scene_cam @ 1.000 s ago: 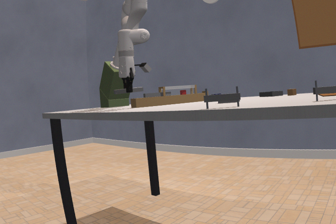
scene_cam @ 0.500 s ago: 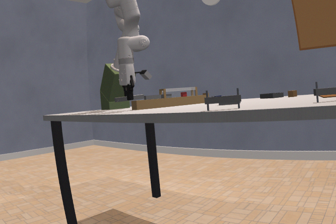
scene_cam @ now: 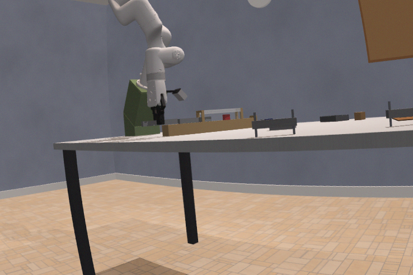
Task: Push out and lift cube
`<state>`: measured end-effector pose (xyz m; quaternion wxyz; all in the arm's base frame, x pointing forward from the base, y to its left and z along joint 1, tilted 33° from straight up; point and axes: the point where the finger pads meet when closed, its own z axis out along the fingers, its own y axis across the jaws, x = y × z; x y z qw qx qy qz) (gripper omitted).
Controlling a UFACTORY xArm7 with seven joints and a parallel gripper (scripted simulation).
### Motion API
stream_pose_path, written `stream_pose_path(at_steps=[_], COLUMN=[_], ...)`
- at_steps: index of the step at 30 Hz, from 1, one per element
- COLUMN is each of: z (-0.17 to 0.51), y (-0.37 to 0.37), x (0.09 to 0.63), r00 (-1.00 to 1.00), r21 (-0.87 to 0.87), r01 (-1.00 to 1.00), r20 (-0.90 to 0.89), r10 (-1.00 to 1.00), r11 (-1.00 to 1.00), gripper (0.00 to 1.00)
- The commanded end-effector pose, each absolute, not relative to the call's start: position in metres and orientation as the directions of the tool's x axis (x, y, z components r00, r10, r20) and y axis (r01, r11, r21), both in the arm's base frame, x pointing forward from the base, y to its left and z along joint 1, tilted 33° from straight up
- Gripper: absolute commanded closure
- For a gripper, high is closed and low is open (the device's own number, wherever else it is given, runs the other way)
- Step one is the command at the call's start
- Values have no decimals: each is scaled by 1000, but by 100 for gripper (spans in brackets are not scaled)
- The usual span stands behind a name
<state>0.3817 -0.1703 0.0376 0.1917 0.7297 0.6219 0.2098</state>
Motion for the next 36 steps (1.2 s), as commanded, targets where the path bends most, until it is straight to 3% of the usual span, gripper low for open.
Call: stream_pose_path(at_steps=[1, 36], z=[38, 41], y=[-170, -122], x=[382, 388], r00=[139, 139], r21=[544, 544], r01=[825, 825], r20=[65, 65], r10=[988, 988], r11=[-152, -152], gripper=[100, 100])
